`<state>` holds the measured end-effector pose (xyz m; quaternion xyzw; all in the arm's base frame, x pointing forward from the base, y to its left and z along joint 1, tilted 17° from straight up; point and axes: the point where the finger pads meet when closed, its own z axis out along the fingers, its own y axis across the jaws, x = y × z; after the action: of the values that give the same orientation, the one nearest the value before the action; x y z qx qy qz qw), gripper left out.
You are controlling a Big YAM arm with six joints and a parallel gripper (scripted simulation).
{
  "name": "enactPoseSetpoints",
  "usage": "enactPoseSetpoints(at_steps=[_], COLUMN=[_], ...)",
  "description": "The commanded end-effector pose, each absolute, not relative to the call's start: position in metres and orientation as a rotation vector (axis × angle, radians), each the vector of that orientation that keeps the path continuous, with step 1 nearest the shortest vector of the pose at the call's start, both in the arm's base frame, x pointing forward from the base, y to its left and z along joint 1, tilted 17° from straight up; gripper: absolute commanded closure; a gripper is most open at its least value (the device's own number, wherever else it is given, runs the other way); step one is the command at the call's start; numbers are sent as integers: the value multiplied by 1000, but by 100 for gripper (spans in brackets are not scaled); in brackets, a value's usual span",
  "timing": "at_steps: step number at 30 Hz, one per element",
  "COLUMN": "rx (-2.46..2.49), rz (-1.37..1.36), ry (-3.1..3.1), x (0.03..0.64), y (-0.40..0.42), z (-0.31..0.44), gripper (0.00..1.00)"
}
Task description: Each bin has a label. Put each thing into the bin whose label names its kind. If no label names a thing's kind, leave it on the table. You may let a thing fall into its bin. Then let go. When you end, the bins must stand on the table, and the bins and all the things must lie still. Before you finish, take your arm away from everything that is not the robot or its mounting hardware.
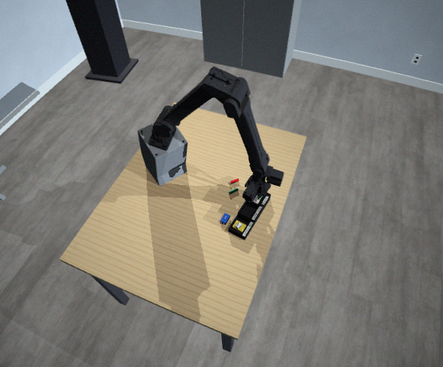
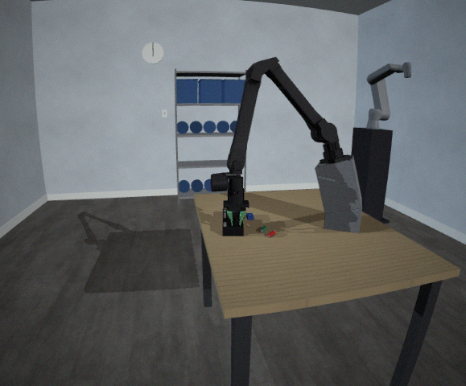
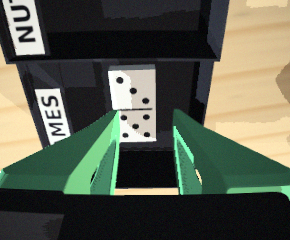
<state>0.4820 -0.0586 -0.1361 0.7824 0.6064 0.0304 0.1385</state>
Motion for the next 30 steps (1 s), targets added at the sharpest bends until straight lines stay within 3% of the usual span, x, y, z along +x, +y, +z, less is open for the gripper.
enactPoseSetpoints(at_steps=[1,22,30], rx=[2244,2236,2255], rz=[124,151,109], ry=[1743,1719,1738], x=[490,497,483], y=[-50,-48,-50], z=[-114,-72,-95], gripper=[69,69,69])
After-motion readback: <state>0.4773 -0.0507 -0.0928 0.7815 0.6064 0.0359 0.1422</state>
